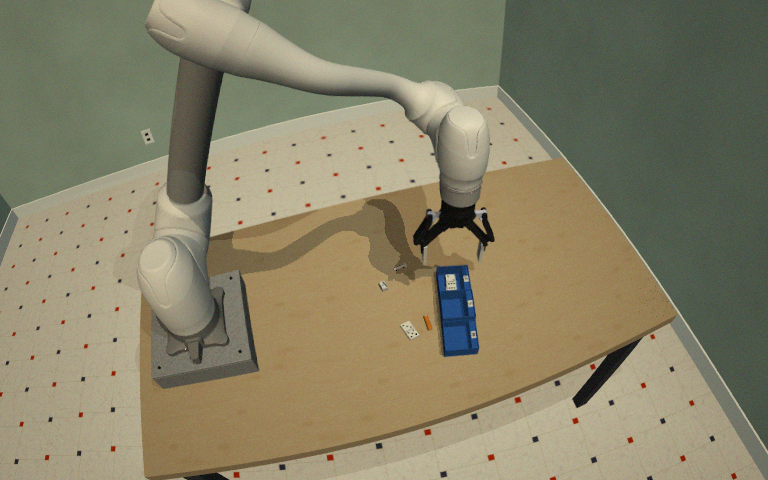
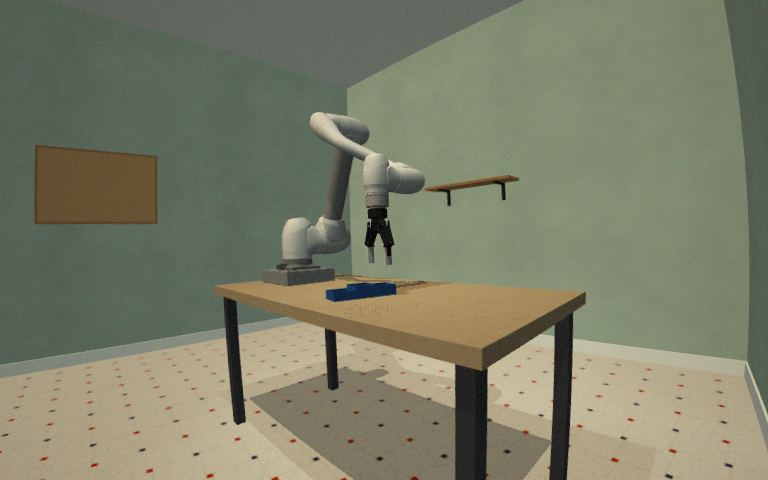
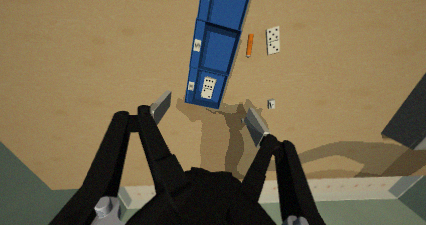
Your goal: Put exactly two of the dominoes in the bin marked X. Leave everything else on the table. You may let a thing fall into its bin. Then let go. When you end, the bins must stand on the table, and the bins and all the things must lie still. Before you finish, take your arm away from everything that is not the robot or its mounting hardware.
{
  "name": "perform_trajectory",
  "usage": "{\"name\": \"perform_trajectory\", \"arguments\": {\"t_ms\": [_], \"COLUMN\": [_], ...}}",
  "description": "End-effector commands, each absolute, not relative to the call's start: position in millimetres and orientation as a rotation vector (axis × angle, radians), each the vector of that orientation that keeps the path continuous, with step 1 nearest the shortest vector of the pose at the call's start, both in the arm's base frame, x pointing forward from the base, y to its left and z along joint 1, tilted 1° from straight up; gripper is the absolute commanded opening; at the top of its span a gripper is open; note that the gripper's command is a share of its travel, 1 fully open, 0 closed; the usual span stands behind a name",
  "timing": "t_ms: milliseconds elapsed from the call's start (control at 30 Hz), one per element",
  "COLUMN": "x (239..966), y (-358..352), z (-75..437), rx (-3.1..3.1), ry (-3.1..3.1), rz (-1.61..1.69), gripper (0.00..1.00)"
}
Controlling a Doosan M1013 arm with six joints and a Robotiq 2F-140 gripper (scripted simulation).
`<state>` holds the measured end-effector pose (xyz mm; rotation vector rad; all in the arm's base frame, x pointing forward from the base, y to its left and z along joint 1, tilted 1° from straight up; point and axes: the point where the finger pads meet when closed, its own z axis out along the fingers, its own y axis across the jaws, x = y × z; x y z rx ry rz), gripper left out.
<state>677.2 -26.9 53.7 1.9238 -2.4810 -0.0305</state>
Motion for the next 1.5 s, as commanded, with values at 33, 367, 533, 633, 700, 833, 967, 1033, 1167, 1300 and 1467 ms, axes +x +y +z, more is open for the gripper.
{"name": "perform_trajectory", "arguments": {"t_ms": [33, 367, 533, 633, 700, 833, 967, 1033, 1167, 1300, 1467], "x": [680.8, 681.1, 681.2, 681.3, 681.3, 681.3, 681.3, 681.3, 681.3, 681.3, 681.3], "y": [-28.5, -28.9, -29.1, -29.2, -29.3, -29.3, -29.3, -29.3, -29.3, -29.3, -29.3], "z": [79.6, 115.5, 131.5, 143.5, 145.4, 145.4, 145.4, 145.4, 145.4, 145.4, 145.4], "rx": [1.924, 1.924, 1.924, 1.924, 1.924, 1.924, 1.924, 1.924, 1.924, 1.924, 1.924], "ry": [-2.483, -2.483, -2.483, -2.483, -2.483, -2.483, -2.483, -2.483, -2.483, -2.483, -2.483], "rz": [-0.022, -0.022, -0.022, -0.022, -0.022, -0.022, -0.022, -0.022, -0.022, -0.022, -0.022], "gripper": [1.0, 1.0, 1.0, 1.0, 1.0, 1.0, 1.0, 1.0, 1.0, 1.0, 1.0]}}
